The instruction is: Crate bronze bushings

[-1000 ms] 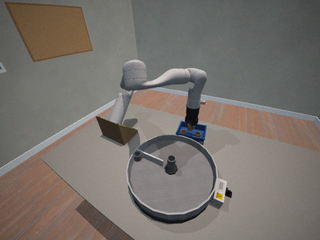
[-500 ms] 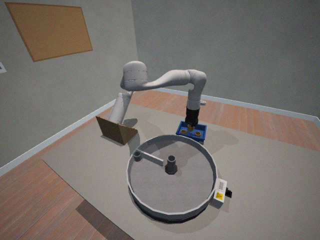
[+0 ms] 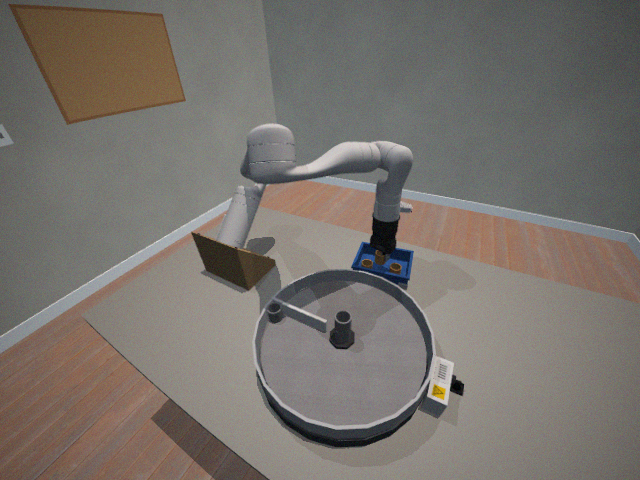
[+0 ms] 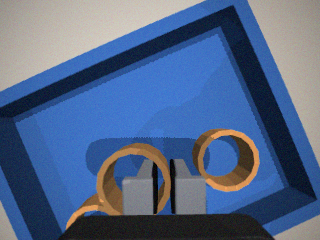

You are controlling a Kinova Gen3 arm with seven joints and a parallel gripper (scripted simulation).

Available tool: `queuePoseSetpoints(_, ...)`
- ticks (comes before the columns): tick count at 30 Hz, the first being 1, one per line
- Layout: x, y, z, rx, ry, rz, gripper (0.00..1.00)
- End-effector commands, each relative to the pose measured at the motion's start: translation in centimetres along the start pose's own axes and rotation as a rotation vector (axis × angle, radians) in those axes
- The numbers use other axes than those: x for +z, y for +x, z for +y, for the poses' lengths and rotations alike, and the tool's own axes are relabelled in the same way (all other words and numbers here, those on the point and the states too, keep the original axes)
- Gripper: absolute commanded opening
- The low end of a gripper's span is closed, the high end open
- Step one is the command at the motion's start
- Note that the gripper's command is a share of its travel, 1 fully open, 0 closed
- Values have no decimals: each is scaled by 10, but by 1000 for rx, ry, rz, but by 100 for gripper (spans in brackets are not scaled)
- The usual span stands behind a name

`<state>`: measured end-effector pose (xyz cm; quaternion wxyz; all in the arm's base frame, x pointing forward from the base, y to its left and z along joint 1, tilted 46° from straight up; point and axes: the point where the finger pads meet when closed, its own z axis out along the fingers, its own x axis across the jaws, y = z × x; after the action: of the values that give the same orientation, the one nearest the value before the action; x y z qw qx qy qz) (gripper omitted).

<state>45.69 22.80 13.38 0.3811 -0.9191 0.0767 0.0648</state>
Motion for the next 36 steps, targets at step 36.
queuePoseSetpoints(36, 21, -1, 0, -1, 0, -3, 0)
